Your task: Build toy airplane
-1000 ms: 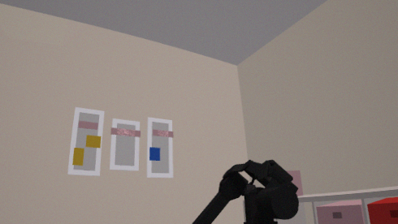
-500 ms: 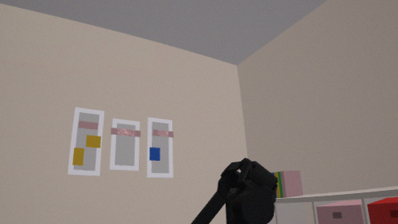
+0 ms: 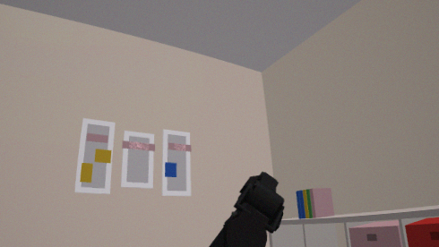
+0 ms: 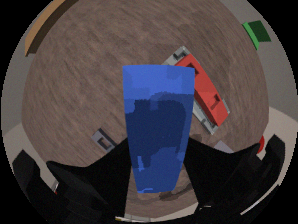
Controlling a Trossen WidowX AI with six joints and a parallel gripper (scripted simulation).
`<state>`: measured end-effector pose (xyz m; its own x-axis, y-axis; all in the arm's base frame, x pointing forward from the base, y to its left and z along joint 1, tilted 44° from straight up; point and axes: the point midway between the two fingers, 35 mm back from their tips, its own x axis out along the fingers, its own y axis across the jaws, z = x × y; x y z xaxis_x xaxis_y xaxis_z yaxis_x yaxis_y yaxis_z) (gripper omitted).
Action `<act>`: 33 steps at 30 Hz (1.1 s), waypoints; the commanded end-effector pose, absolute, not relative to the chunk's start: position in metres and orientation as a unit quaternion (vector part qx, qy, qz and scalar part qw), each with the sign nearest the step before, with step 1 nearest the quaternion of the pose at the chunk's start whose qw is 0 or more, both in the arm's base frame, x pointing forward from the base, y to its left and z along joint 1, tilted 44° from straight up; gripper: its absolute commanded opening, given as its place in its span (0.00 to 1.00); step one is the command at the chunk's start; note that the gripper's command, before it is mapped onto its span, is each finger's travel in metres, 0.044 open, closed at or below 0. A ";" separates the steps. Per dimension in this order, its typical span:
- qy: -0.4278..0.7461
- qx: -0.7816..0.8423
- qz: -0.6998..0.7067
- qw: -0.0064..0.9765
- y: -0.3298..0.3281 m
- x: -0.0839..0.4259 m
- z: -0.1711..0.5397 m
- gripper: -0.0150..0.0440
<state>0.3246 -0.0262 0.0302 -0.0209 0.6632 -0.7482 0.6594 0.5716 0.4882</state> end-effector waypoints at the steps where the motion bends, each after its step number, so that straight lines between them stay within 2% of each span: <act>1: 0.717 0.476 -0.021 0.509 -0.032 0.319 0.020 0.25; 33: 0.690 0.594 -0.208 0.358 -0.084 0.267 -0.054 0.25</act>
